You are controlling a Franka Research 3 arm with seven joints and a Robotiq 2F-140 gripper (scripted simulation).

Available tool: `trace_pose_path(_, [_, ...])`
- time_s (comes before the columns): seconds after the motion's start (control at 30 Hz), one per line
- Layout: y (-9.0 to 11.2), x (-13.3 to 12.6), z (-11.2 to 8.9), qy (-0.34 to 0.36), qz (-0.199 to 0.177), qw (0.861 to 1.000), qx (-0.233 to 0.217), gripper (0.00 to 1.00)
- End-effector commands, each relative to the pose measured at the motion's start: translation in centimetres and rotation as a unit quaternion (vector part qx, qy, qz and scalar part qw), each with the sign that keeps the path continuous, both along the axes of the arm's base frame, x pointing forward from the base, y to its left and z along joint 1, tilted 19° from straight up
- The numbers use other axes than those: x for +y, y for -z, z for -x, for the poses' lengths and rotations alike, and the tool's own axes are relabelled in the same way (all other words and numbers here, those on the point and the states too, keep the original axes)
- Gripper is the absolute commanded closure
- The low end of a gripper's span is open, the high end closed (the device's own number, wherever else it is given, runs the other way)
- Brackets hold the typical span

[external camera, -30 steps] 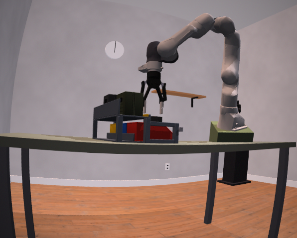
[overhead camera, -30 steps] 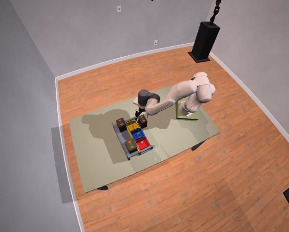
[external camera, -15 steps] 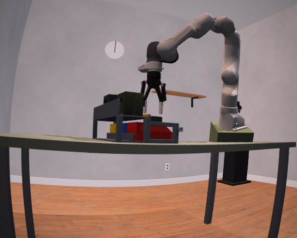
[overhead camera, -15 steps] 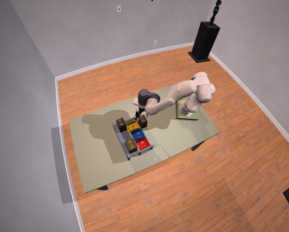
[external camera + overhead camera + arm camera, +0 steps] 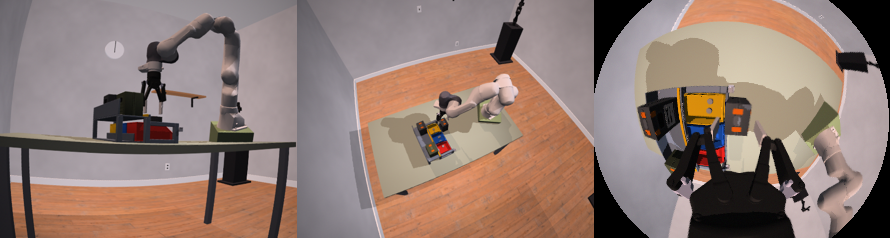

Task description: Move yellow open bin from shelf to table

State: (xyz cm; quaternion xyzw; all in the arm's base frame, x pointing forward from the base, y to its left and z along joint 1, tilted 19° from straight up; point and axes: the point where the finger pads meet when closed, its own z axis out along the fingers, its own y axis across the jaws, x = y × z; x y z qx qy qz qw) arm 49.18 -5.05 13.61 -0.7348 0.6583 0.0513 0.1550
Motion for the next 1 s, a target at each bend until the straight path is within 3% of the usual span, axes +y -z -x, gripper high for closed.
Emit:
trace_pose_path(0.0, [0.0,0.0,0.0,0.000,0.000,1.000,0.000,0.43])
trace_pose_path(0.47, [0.0,0.0,0.0,0.000,0.000,1.000,0.000,0.43])
trace_pose_path(0.63, [2.8,0.9,-0.4,-0.008,0.001,1.000,-0.004,0.43])
trace_pose_path(0.97, [2.8,0.9,-0.4,-0.008,0.001,1.000,-0.004,0.43])
